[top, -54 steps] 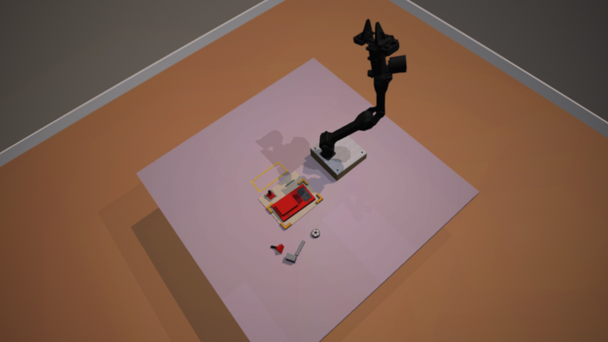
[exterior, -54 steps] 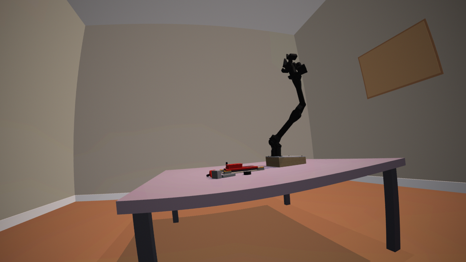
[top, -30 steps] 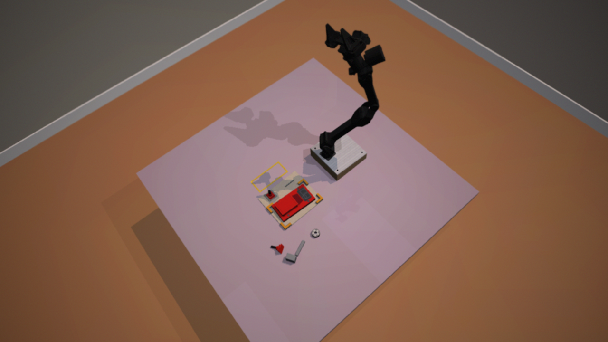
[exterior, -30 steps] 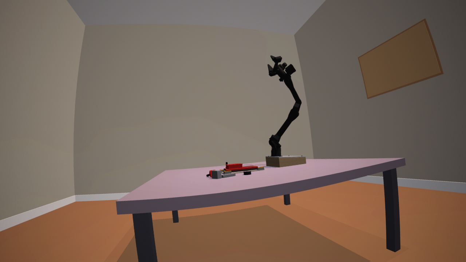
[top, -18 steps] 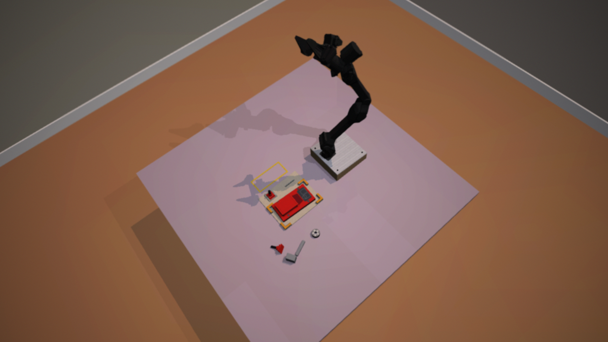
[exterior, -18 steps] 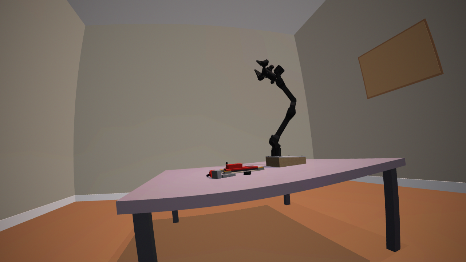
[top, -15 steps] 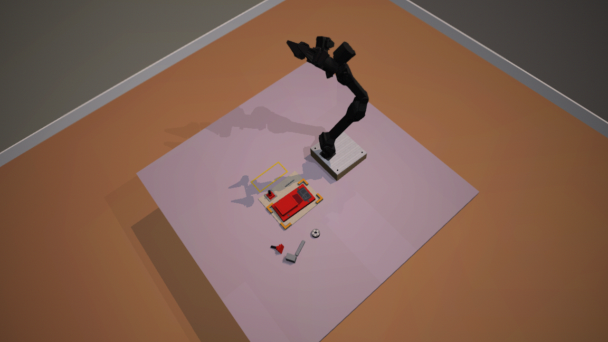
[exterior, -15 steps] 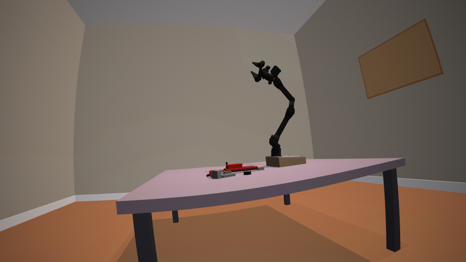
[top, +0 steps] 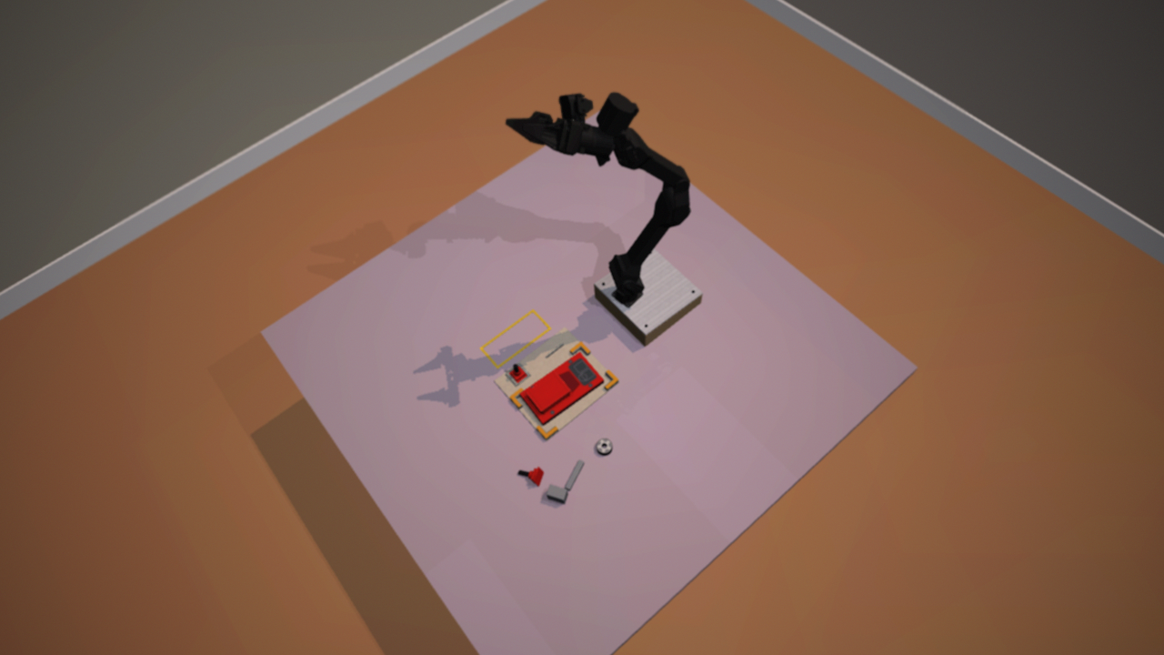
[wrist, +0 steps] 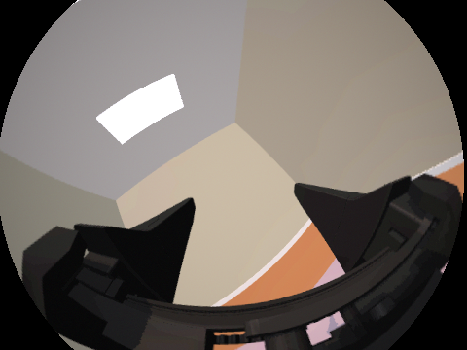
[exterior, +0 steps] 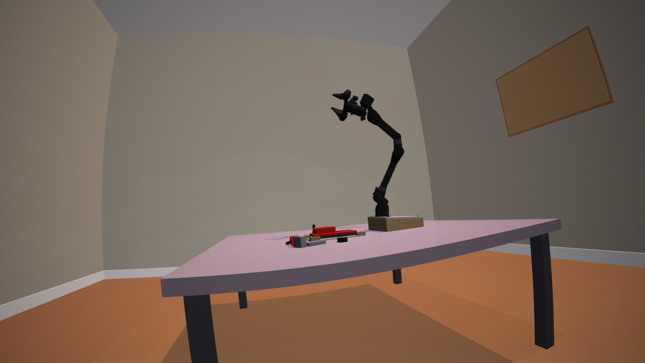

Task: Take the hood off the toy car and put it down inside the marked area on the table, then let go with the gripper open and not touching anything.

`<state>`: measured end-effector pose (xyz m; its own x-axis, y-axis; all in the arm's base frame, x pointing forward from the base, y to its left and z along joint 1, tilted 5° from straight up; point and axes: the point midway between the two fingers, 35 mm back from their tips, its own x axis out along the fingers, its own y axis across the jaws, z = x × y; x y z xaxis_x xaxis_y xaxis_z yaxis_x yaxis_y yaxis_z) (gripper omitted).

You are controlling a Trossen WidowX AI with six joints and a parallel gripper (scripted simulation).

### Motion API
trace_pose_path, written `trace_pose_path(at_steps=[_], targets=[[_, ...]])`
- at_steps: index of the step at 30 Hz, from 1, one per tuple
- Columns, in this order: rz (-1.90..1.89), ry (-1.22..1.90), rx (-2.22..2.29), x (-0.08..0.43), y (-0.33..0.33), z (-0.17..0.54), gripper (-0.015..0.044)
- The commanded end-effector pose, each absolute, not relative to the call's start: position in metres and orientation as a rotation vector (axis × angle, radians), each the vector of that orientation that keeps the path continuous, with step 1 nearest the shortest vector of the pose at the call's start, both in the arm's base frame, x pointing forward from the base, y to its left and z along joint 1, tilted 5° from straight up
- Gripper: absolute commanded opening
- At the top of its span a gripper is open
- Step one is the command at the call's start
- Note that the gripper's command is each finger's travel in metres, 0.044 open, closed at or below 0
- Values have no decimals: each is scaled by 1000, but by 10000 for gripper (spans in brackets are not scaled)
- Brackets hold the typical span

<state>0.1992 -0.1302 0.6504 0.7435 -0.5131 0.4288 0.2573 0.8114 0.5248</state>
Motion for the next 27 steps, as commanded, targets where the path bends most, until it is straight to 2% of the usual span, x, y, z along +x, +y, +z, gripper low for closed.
trace_pose_path(at_steps=[1, 14, 27], targets=[[-426, -506, 498, 231, -136, 627, 440], [-387, -207, 552, 313, -134, 548, 440], [-371, 182, 537, 386, -119, 435, 440]])
